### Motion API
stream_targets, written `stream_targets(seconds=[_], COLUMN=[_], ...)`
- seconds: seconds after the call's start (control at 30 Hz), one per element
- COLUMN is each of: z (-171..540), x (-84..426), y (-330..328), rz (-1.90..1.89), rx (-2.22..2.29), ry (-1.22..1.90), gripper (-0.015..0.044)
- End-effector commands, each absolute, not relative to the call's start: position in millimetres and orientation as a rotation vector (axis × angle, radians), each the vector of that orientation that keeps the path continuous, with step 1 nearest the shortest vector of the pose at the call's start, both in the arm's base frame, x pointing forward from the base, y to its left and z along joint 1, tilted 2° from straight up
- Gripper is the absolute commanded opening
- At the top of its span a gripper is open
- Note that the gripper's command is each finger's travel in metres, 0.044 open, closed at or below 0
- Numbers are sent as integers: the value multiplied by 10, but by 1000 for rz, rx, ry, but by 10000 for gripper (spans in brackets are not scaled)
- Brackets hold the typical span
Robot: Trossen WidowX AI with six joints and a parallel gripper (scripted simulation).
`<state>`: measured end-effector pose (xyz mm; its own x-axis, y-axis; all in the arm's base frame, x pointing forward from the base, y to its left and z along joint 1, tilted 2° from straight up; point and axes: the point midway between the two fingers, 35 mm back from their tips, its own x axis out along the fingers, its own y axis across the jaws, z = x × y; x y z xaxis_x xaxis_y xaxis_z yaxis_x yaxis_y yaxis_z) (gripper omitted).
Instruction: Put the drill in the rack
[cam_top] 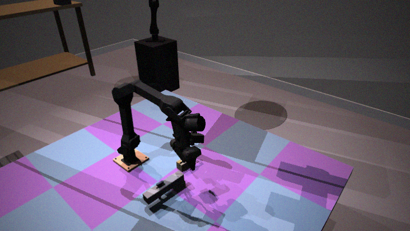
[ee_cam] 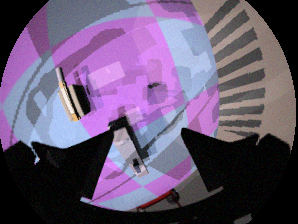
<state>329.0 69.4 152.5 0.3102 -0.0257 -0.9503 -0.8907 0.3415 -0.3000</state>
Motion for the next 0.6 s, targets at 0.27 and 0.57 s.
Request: stream_targets(seconds=[0.27,0.57], z=[2059,2569], x=[3508,2964], y=[-975,-2343], rz=[276,-122], rx=[-1150,-1209], ry=[1135,1298], gripper=[440,440])
